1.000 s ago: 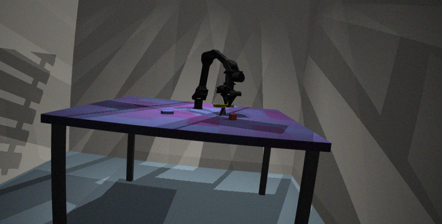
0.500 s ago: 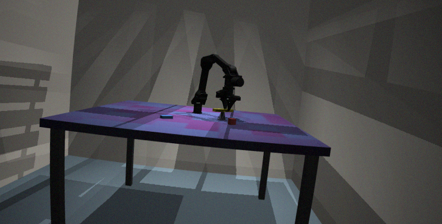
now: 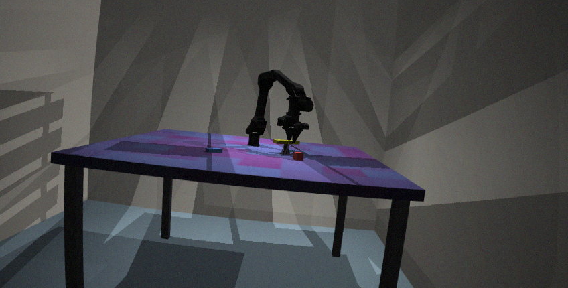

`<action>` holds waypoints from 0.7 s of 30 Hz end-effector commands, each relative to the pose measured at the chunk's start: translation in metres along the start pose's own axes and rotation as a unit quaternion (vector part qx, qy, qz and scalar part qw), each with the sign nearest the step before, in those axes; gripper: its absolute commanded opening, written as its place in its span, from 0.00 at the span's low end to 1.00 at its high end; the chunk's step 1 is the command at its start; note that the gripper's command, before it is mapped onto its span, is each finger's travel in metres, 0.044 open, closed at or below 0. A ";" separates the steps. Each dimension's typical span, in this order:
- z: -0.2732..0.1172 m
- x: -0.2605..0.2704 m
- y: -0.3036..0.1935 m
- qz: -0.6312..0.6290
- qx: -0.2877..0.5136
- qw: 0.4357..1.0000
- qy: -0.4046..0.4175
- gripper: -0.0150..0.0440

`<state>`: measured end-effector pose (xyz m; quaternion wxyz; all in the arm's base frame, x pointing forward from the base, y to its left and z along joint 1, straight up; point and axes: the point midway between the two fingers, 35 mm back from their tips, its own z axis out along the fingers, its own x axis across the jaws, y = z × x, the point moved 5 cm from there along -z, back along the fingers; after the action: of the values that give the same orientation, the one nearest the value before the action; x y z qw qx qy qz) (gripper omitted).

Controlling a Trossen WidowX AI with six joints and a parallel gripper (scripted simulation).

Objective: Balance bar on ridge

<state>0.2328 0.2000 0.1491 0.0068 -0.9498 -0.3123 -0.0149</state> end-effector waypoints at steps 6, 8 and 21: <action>0.000 0.000 0.000 0.000 0.000 1.000 0.000 0.30; 0.000 0.000 0.000 0.000 0.000 1.000 0.000 0.39; 0.000 0.000 0.000 0.000 0.000 1.000 0.000 0.54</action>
<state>0.2328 0.2000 0.1491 0.0068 -0.9498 -0.3123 -0.0149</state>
